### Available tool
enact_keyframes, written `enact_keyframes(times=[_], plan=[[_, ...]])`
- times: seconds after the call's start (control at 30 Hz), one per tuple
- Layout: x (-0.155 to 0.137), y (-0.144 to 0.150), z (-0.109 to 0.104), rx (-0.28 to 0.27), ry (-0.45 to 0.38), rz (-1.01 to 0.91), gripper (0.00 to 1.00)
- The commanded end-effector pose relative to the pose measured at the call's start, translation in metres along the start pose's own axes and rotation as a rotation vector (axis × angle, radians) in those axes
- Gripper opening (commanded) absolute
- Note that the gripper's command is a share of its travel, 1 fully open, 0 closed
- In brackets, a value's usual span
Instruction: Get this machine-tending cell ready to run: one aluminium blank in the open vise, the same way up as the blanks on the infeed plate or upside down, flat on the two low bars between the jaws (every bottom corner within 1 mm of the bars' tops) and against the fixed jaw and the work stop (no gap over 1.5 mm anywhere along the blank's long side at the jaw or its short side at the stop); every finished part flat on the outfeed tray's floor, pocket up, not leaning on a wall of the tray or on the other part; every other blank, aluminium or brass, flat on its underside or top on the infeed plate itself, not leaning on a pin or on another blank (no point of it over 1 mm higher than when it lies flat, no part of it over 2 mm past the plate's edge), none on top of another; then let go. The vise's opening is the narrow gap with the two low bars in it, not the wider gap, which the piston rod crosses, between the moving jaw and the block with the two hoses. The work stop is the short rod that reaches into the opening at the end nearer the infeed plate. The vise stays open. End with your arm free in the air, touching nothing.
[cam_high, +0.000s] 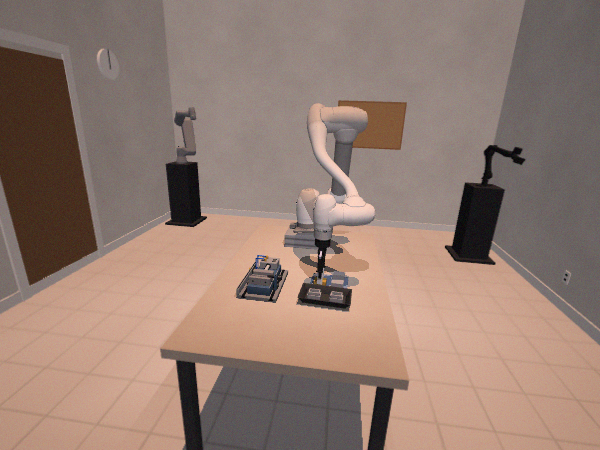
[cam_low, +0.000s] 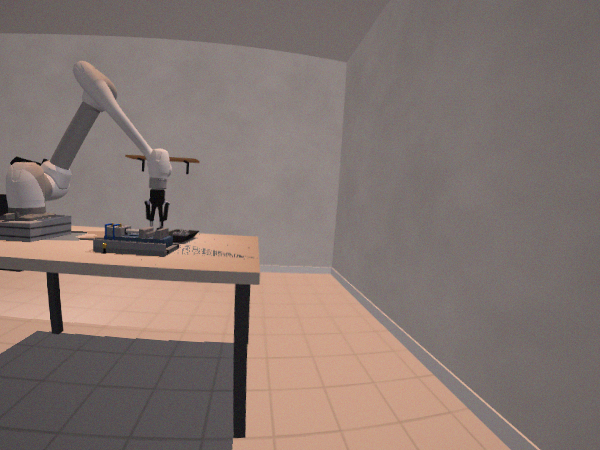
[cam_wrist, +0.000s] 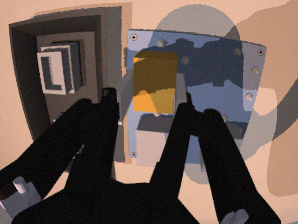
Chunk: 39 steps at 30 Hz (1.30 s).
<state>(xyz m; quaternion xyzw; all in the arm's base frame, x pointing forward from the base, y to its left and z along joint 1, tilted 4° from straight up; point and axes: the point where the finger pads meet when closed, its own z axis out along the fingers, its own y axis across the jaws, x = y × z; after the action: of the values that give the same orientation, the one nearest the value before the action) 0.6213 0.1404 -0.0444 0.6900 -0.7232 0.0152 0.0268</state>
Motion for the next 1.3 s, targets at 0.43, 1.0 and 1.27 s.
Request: enact_keyframes(times=[0.43, 1.0, 1.27], plan=[[-0.0001, 0.0, -0.0001, 0.0, 0.0, 0.0, 0.4], [-0.0001, 0.0, -0.0001, 0.0, 0.0, 0.0, 0.4], [-0.0001, 0.0, -0.0001, 0.0, 0.0, 0.0, 0.4]])
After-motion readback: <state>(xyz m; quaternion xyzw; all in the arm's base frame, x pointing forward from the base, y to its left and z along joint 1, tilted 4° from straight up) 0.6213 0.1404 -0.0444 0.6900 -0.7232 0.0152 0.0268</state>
